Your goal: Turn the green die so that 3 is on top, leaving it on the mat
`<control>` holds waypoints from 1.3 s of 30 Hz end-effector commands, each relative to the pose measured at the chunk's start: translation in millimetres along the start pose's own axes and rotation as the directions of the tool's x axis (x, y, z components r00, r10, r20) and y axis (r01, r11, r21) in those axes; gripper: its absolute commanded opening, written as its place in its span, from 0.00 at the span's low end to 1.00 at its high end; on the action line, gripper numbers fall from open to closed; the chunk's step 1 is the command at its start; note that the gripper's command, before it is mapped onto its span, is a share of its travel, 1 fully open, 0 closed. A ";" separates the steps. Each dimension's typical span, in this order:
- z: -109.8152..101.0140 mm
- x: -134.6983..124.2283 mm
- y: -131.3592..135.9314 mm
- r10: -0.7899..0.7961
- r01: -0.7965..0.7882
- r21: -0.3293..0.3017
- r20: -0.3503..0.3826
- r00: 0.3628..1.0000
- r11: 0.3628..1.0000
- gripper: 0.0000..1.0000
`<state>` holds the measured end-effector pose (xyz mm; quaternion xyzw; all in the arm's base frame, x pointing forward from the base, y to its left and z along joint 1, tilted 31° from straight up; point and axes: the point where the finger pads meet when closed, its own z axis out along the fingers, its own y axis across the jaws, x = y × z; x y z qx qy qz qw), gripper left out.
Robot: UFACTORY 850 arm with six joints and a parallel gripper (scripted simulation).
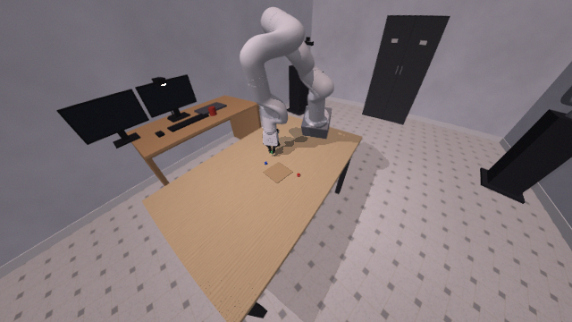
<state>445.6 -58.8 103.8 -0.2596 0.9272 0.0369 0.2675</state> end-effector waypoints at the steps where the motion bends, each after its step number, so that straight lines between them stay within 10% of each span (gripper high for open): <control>1: -25.6 -0.9 0.1 0.001 -0.001 -0.008 0.000 1.000 1.000 0.11; 25: -51.9 -1.9 0.3 0.018 -0.018 -0.008 0.000 1.000 1.000 0.11; 39: -49.5 -20.2 6.8 0.328 -0.328 -0.007 -0.008 0.945 0.945 0.11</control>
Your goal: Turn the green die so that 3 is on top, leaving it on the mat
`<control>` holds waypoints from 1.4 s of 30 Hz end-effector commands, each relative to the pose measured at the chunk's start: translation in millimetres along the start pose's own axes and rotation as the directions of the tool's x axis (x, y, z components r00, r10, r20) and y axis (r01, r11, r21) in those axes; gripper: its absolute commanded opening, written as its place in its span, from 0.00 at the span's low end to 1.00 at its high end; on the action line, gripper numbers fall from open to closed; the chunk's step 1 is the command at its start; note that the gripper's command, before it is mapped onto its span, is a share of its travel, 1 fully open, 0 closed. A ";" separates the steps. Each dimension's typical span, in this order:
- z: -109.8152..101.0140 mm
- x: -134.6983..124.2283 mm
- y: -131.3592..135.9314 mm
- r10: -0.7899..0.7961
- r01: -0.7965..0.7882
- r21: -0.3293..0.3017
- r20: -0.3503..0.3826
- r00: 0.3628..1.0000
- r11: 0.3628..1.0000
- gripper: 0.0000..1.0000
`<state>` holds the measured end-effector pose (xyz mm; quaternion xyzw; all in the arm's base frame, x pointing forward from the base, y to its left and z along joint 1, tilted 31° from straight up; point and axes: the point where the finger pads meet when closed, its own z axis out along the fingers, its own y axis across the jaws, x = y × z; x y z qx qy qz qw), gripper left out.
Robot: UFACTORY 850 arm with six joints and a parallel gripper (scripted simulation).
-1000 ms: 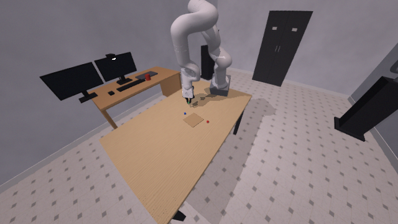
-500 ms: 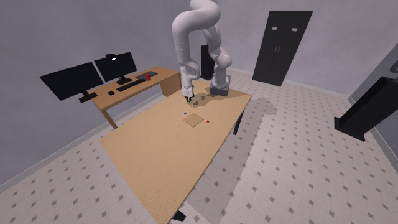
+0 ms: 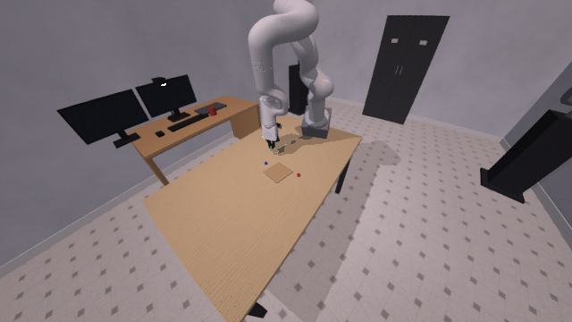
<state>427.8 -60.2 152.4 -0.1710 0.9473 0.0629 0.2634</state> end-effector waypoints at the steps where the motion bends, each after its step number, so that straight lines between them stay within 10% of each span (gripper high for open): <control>1: 1.0 -9.6 5.2 0.172 -0.173 -0.005 -0.010 0.985 0.985 0.11; 14: 2.9 -25.6 15.7 0.455 -0.455 0.000 -0.015 0.890 0.891 0.11; 31: 5.1 -50.9 34.5 0.812 -0.812 0.009 -0.014 0.583 0.583 0.11; 42: 5.9 -69.5 50.2 0.964 -0.964 0.013 -0.009 0.267 0.267 0.11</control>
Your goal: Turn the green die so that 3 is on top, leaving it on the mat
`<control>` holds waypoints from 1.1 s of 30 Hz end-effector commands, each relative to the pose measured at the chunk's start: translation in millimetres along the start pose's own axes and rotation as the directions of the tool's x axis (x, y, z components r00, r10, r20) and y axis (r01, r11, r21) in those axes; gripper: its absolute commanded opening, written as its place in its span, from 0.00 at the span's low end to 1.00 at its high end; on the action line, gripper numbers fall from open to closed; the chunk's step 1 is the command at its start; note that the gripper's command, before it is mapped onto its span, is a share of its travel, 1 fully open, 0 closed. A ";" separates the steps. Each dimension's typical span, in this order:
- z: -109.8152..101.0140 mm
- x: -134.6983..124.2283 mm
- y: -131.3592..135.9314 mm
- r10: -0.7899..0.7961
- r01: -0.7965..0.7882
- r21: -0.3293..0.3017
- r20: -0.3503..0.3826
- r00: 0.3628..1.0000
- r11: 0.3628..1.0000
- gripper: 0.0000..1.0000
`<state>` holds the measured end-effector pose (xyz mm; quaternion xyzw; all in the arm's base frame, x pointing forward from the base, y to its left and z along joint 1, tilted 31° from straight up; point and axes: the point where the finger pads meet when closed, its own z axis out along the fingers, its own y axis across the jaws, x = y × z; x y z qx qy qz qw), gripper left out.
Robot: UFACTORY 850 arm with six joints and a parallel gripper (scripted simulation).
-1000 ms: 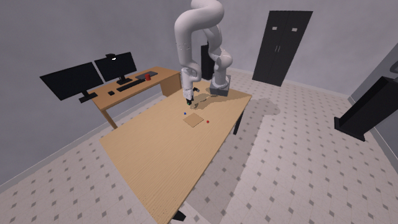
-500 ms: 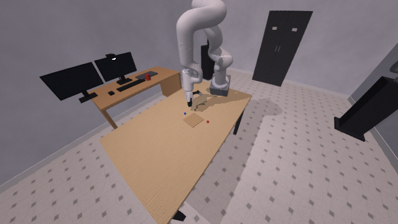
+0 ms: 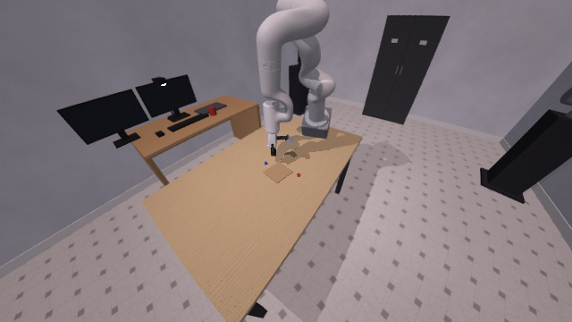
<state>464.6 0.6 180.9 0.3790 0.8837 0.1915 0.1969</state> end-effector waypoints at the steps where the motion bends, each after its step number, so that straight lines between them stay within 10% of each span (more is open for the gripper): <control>1: -0.1 2.3 9.5 0.146 -0.145 0.015 -0.035 0.989 0.989 0.11; 22: -0.7 14.9 43.9 0.613 -0.612 0.026 -0.023 0.790 0.790 0.11; 33: -2.1 25.1 67.1 0.844 -0.843 0.027 -0.016 0.537 0.537 0.11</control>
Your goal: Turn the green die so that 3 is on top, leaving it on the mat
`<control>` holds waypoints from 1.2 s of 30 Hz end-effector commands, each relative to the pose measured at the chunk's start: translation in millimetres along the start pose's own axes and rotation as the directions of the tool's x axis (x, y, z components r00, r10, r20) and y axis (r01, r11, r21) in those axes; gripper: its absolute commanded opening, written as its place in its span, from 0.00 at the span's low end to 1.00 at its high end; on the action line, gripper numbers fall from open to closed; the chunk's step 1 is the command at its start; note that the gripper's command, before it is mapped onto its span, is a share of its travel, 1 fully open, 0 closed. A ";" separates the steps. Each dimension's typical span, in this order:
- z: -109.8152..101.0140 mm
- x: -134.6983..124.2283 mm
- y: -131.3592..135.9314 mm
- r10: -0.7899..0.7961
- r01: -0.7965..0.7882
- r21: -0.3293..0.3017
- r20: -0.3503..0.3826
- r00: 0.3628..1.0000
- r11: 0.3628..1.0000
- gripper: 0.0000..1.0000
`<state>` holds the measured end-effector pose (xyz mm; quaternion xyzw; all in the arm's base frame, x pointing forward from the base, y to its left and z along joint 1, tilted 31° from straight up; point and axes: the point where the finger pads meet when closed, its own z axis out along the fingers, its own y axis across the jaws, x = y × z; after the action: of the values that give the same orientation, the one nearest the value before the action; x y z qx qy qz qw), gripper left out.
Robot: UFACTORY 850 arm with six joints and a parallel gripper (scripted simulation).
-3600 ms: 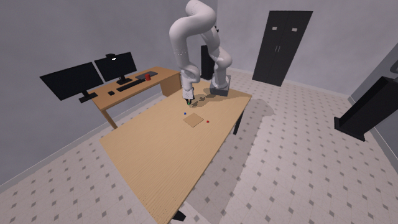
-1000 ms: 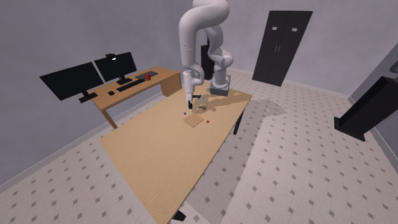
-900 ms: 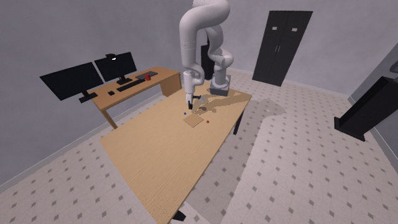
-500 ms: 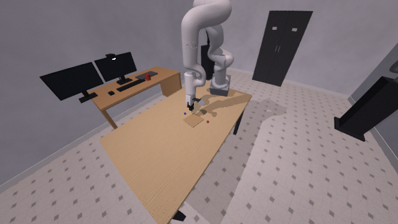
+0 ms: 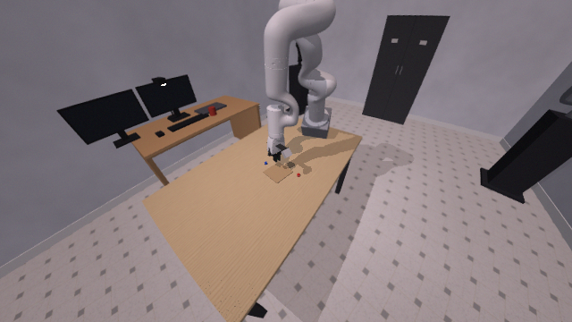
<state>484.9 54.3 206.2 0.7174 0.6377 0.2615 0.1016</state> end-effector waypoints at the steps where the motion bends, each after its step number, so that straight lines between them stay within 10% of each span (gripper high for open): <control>1: -1.0 10.5 3.6 0.155 -0.154 0.041 -0.013 0.988 0.987 0.11; 18: -1.4 18.8 5.5 0.271 -0.269 0.041 -0.022 0.962 0.962 0.11; 36: -2.2 12.0 4.4 0.257 -0.268 0.042 -0.462 0.849 0.962 0.11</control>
<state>487.0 65.9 215.0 0.7416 0.5367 0.3999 -0.0461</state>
